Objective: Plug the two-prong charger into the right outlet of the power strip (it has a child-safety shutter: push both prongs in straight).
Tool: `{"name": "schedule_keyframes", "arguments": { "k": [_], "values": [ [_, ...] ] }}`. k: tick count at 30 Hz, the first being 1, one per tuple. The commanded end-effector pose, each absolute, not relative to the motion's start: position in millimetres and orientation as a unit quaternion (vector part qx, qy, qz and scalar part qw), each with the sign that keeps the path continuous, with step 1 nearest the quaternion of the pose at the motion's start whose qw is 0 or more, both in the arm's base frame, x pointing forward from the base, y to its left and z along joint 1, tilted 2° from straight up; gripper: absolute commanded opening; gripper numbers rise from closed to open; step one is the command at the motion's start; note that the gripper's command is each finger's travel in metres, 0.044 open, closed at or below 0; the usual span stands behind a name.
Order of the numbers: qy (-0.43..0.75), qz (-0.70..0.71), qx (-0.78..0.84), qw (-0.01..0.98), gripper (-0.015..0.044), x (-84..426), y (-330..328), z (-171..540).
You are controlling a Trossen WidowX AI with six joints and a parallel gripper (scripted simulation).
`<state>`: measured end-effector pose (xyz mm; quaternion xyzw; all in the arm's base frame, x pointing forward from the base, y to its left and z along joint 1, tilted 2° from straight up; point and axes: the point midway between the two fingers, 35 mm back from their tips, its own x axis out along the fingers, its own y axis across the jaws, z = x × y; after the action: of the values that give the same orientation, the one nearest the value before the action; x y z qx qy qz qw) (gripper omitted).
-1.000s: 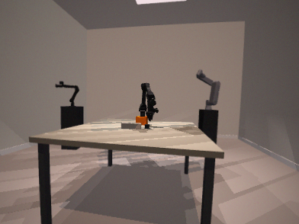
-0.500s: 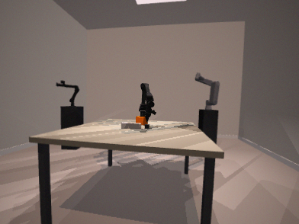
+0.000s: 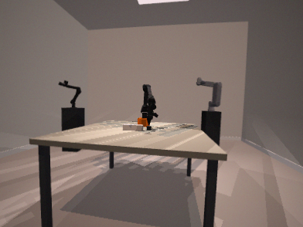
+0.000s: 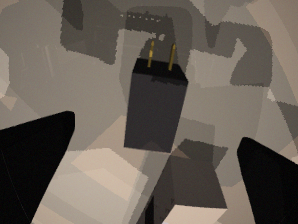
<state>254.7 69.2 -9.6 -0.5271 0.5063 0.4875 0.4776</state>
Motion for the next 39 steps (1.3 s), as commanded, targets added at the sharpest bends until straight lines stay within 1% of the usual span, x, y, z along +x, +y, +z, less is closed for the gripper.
{"name": "schedule_keyframes", "arguments": {
  "k": [1, 25, 33, 39],
  "values": [
    [0.511, 0.490, -0.527, 0.470, 0.0440, 252, 67, -19],
    [0.511, 0.490, -0.527, 0.470, 0.0440, 251, 66, -58],
    [0.511, 0.490, -0.527, 0.470, 0.0440, 251, 66, -59],
    [0.509, 0.489, -0.526, 0.475, 0.0282, 253, 68, -56]
  ]
}}
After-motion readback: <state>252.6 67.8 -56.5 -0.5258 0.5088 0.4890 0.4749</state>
